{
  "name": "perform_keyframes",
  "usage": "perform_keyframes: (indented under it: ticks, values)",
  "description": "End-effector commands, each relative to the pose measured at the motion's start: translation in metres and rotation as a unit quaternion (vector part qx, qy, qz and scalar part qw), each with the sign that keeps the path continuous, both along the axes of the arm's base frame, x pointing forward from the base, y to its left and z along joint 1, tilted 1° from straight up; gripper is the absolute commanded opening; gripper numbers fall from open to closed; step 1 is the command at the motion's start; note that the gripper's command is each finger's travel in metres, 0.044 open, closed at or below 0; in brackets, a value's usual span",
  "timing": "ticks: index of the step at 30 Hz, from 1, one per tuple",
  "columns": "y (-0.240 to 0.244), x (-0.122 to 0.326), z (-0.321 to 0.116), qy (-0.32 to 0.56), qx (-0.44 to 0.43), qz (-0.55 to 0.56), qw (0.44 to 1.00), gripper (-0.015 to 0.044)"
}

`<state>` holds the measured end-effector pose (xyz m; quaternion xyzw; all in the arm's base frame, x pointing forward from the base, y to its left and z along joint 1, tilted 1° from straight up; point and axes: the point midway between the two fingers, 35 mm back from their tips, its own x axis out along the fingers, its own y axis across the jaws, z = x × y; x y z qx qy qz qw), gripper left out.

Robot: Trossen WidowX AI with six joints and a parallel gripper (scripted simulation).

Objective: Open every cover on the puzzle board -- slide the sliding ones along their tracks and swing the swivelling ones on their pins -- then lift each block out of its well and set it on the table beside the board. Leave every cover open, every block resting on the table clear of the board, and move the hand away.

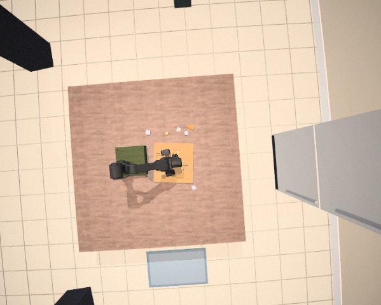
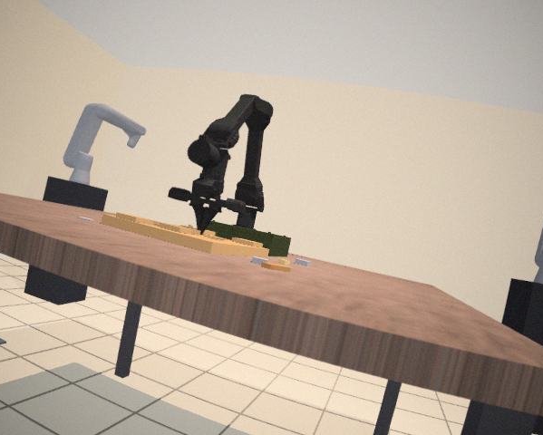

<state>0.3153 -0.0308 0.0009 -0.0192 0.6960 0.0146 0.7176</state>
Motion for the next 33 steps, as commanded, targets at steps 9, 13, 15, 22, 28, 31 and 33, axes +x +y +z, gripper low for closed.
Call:
perform_keyframes:
  ticks: [9, 13, 15, 22, 28, 31, 33]
  values:
    - [-0.012, 0.009, -0.003, 0.003, -0.005, 0.002, 1.000, 0.0000]
    - [-0.012, 0.009, -0.003, 0.003, -0.005, 0.002, 1.000, 0.0000]
    - [-0.012, 0.009, -0.003, 0.003, -0.005, 0.002, 1.000, 0.0000]
    - [-0.012, 0.009, -0.003, 0.003, -0.005, 0.002, 1.000, 0.0000]
    - [-0.001, 0.001, 0.001, 0.011, 0.009, 0.007, 1.000, 0.0000]
    - [0.001, -0.001, 0.002, 0.010, 0.008, 0.006, 1.000, 0.0000]
    - [0.003, -0.002, 0.002, 0.010, 0.007, 0.006, 1.000, 0.0000]
